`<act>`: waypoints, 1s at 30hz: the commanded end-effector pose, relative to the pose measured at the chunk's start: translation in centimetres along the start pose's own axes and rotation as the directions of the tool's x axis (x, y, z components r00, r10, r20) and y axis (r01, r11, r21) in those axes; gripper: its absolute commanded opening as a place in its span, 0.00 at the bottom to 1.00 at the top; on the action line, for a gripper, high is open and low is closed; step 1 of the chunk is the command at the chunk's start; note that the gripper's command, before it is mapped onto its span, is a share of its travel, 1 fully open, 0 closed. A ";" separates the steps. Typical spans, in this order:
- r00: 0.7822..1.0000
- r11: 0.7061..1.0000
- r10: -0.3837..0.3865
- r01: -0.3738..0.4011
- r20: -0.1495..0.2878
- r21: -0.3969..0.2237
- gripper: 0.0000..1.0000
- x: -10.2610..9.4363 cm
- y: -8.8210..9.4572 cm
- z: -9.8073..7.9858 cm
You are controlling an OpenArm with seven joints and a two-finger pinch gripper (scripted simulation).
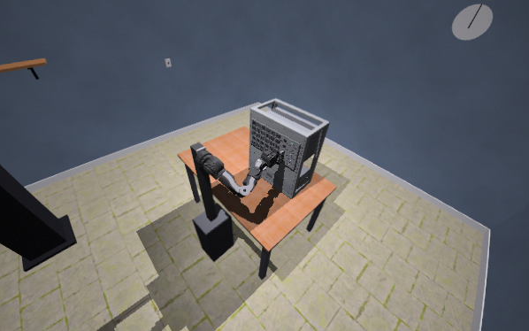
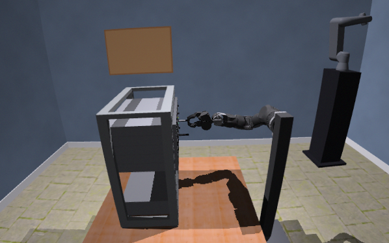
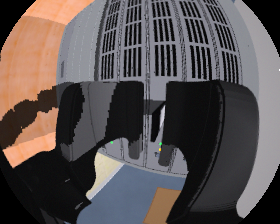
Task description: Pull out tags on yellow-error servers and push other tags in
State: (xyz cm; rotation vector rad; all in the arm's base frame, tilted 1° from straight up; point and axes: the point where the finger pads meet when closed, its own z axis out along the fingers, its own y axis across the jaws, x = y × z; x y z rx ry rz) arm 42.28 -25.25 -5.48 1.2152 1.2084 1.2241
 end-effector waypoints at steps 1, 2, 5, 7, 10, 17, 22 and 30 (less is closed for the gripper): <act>1.000 1.000 0.001 -0.001 0.006 -0.008 0.10 -0.2 0.3 0.0; 1.000 1.000 0.001 -0.001 0.006 -0.008 0.10 -0.2 0.3 0.0; 1.000 1.000 0.001 -0.001 0.006 -0.008 0.10 -0.2 0.3 0.0; 1.000 1.000 0.001 -0.001 0.006 -0.008 0.10 -0.2 0.3 0.0; 1.000 1.000 0.001 -0.001 0.005 -0.010 0.10 -0.2 0.4 -0.1; 1.000 1.000 0.000 0.000 0.004 -0.011 0.10 -0.1 0.4 -1.1; 1.000 1.000 0.000 0.000 0.004 -0.011 0.10 -0.2 0.4 -3.1; 1.000 1.000 0.000 0.000 0.004 -0.017 0.10 -0.3 0.6 -4.9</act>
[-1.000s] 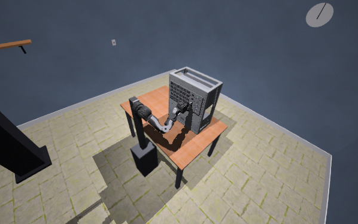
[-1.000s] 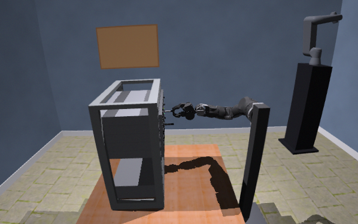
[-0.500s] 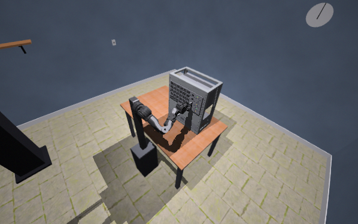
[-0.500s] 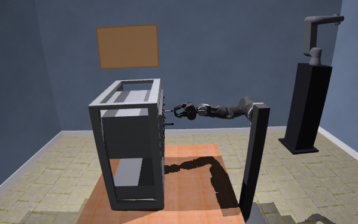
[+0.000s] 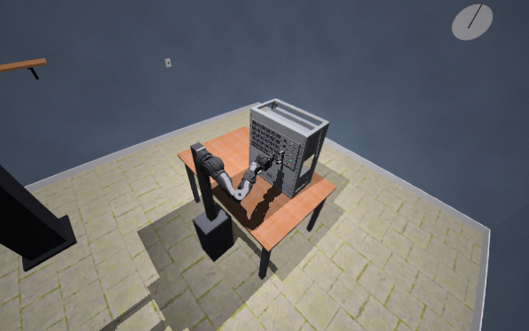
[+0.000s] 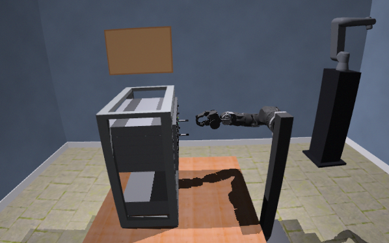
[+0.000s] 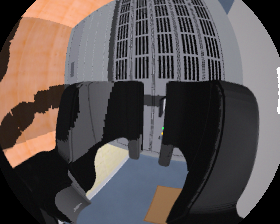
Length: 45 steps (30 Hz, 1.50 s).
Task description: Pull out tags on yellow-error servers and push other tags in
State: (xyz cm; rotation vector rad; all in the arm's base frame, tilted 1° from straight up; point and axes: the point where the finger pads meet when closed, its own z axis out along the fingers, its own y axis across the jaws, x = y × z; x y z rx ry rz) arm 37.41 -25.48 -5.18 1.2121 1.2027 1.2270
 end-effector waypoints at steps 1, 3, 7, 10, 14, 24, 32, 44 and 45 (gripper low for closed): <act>1.000 1.000 -0.001 0.001 0.005 -0.009 0.10 -0.2 0.3 -0.1; 1.000 1.000 -0.001 0.001 0.005 -0.009 0.10 -0.2 0.3 -0.1; 1.000 1.000 -0.001 0.001 0.004 -0.010 0.10 -0.1 0.5 -0.1; 1.000 1.000 -0.001 0.001 0.003 -0.011 0.10 -0.1 1.5 -0.1; 1.000 1.000 -0.001 0.001 0.003 -0.011 0.10 0.0 3.8 -0.1; 1.000 1.000 0.000 0.000 0.005 -0.009 0.10 -0.1 8.0 -0.2; 1.000 1.000 0.000 0.000 0.005 -0.009 0.10 -0.1 8.9 -0.2; 1.000 1.000 0.000 0.000 0.005 -0.009 0.10 -0.1 8.9 -0.2; 1.000 1.000 0.000 0.000 0.005 -0.009 0.10 -0.1 8.9 -0.2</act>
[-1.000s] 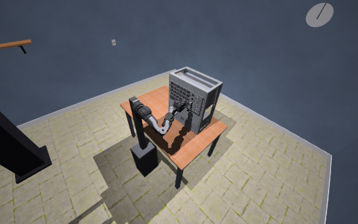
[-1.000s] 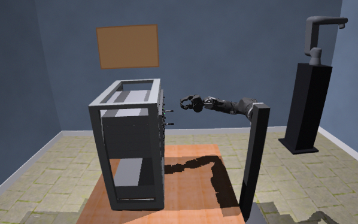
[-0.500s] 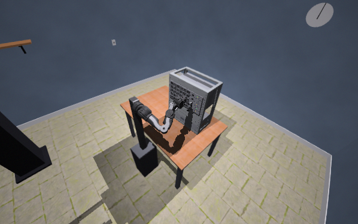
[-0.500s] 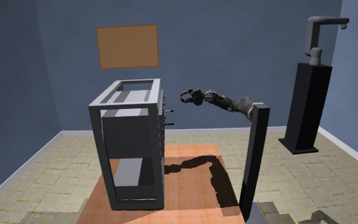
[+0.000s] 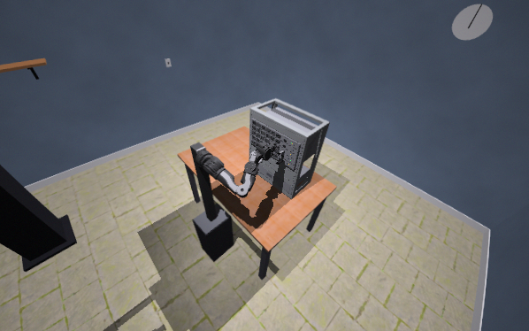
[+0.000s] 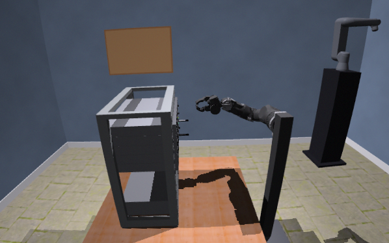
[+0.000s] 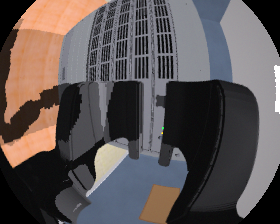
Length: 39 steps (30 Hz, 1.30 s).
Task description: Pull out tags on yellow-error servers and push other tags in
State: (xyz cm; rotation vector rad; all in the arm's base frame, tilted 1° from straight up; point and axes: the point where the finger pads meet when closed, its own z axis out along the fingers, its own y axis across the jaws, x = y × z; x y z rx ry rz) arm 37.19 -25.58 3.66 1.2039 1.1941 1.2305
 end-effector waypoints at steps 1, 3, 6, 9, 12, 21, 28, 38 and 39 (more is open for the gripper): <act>1.000 1.000 0.001 -0.001 0.004 0.002 0.10 -0.1 0.1 0.0; 1.000 1.000 0.001 -0.001 0.003 0.002 0.10 -0.1 0.0 0.0; 1.000 1.000 0.000 0.000 0.003 0.003 0.10 0.0 -0.2 0.0; 1.000 1.000 0.000 0.000 0.003 0.002 0.10 0.0 -0.2 0.0; 1.000 1.000 0.000 0.000 0.003 0.002 0.10 0.0 -0.2 0.0; 1.000 1.000 0.000 0.000 0.003 0.002 0.10 0.0 -0.2 0.0; 1.000 1.000 0.001 -0.001 0.004 0.002 0.10 -0.1 -0.2 0.1; 1.000 1.000 0.001 -0.001 0.005 0.009 0.10 -0.1 -0.4 2.1; 1.000 1.000 0.001 -0.001 0.004 0.009 0.10 -0.1 -0.5 2.5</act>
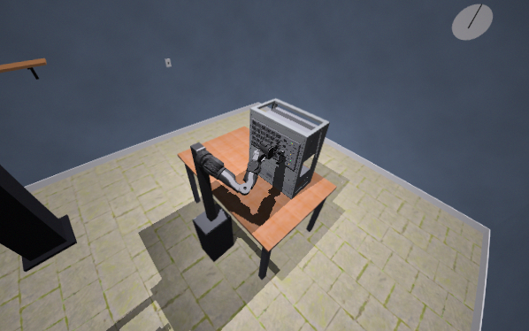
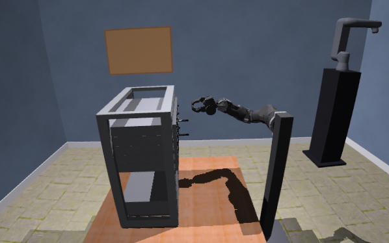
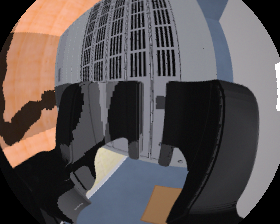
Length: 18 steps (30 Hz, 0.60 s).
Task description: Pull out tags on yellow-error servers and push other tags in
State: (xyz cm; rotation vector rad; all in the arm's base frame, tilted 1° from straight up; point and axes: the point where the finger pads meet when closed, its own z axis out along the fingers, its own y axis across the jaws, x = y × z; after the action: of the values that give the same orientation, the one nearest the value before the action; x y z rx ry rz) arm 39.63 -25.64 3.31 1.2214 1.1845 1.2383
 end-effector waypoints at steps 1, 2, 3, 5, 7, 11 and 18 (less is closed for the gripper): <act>1.000 1.000 -0.016 0.016 -0.001 0.005 0.10 0.0 -0.1 0.5; 1.000 1.000 -0.016 0.016 -0.001 0.006 0.10 0.0 -0.1 0.9; 1.000 1.000 -0.016 0.016 -0.001 0.006 0.10 0.0 -0.1 1.4; 1.000 1.000 -0.016 0.016 -0.001 0.006 0.10 0.0 -0.1 1.4; 1.000 1.000 -0.016 0.016 -0.001 0.006 0.10 0.0 -0.1 2.4; 1.000 1.000 -0.016 0.016 -0.001 0.007 0.10 0.0 -0.1 4.5; 1.000 1.000 -0.016 0.016 -0.001 0.008 0.10 0.1 -0.1 6.7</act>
State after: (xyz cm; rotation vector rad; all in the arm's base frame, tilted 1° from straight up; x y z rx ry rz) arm 46.38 -25.67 2.89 1.2361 1.1989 1.2225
